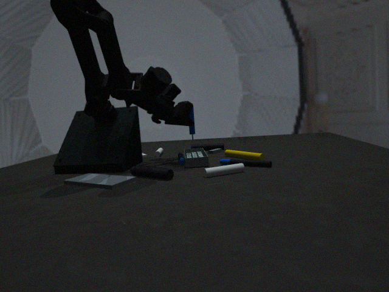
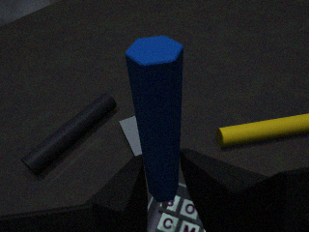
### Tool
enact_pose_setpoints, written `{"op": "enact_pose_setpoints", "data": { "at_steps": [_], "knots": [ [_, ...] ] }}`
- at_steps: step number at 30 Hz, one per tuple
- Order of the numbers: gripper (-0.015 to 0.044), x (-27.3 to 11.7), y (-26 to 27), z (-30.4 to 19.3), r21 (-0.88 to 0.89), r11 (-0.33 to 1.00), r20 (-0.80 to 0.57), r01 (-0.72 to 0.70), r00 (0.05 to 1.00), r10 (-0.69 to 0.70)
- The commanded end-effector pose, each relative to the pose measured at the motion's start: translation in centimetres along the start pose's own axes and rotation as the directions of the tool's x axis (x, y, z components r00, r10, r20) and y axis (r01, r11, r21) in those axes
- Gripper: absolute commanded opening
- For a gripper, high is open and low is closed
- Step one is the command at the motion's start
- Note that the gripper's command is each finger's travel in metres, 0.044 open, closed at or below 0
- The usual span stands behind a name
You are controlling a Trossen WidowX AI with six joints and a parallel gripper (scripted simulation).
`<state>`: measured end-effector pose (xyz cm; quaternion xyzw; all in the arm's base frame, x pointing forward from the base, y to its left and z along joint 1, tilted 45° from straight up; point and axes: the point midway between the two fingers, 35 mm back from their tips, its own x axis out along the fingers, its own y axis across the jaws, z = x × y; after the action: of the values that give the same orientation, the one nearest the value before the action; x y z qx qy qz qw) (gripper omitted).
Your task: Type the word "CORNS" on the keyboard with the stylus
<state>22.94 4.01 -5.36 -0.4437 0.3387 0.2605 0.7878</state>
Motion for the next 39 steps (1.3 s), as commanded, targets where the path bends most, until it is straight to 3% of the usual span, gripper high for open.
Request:
{"op": "enact_pose_setpoints", "data": {
  "at_steps": [1,4,6,39],
  "knots": [
    [0.0071,0.0,0.0,0.0,-0.001,1.000,0.000,-0.002,1.000,0.002],
    [0.0051,0.0,0.0,0.0,-0.001,1.000,0.000,-0.002,1.000,0.002],
    [0.0000,0.1,-0.2,0.0,-0.001,1.000,0.000,-0.001,1.000,0.001],
    [0.0000,1.3,-2.0,-0.9,0.000,1.000,0.000,0.012,1.000,-0.012]
  ]
}}
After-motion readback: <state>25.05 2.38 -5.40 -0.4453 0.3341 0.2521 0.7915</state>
